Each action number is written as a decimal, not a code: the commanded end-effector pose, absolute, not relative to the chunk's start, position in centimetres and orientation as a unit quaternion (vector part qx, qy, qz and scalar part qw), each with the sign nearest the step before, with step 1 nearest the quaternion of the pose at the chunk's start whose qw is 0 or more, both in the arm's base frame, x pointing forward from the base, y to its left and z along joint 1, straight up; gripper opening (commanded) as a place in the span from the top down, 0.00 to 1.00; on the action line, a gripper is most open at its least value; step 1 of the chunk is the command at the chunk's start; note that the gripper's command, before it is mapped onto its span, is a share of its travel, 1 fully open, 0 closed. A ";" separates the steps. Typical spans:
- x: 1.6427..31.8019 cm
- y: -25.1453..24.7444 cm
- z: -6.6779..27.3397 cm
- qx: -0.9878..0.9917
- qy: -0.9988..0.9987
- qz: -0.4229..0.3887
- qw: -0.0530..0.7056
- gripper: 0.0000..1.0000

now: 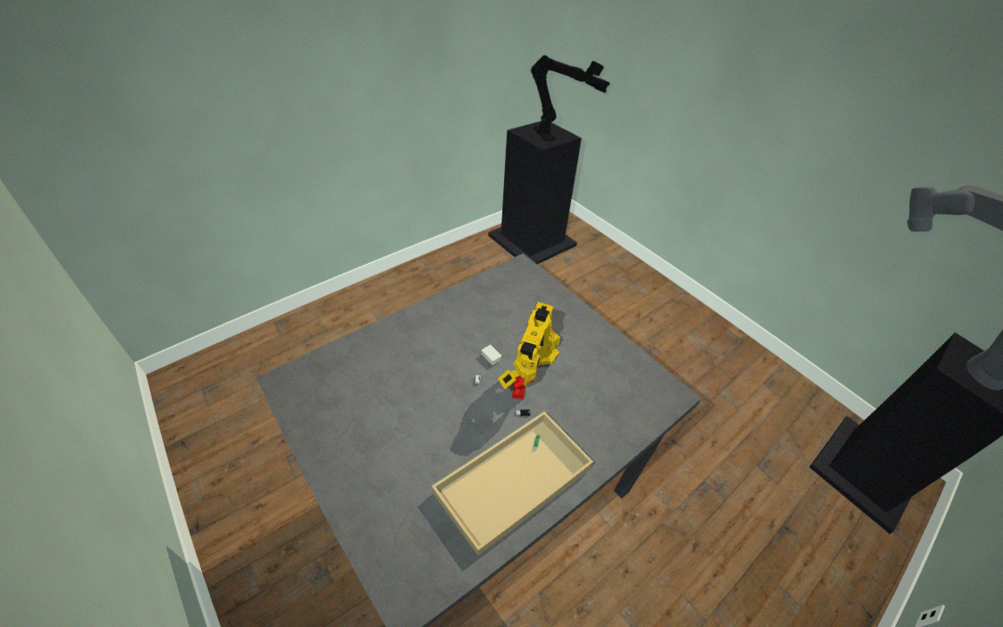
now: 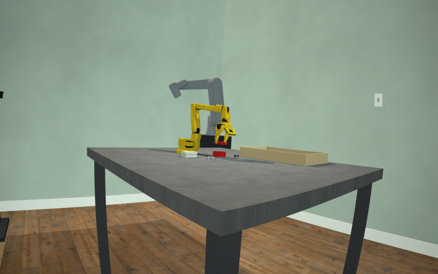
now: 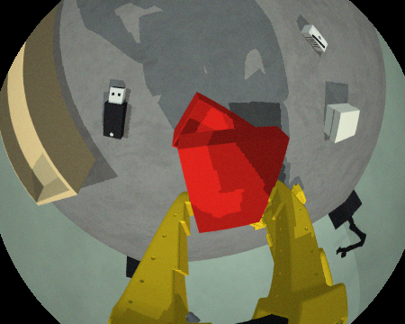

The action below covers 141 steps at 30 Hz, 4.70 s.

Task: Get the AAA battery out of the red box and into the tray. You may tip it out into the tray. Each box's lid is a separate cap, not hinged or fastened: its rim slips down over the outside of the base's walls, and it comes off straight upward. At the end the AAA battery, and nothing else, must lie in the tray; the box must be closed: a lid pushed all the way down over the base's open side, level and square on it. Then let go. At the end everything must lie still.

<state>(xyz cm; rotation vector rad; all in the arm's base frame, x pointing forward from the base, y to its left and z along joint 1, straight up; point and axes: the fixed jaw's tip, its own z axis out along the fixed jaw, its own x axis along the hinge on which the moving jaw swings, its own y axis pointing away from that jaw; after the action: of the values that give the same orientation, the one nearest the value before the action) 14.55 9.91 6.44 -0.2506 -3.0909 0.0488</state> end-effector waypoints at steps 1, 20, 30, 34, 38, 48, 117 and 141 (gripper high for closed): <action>14.9 10.0 7.1 -0.080 -0.997 0.000 0.000 0.78; 15.2 9.9 7.3 -0.080 -0.997 0.000 0.000 0.78; 15.2 9.9 7.4 -0.080 -0.997 0.000 0.000 0.78; 15.2 9.9 7.4 -0.078 -0.997 0.000 0.000 0.78; 15.2 9.9 7.4 -0.068 -0.998 0.000 0.000 0.78; 14.9 9.8 7.4 -0.024 -1.000 0.000 0.000 0.78; 13.9 9.4 7.4 0.119 -0.993 0.000 0.000 0.78; 13.9 9.4 7.4 0.136 -0.991 0.000 0.000 0.78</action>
<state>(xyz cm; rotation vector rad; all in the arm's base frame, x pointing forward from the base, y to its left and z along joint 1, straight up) 13.80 9.31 6.82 0.3844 -3.0823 0.0266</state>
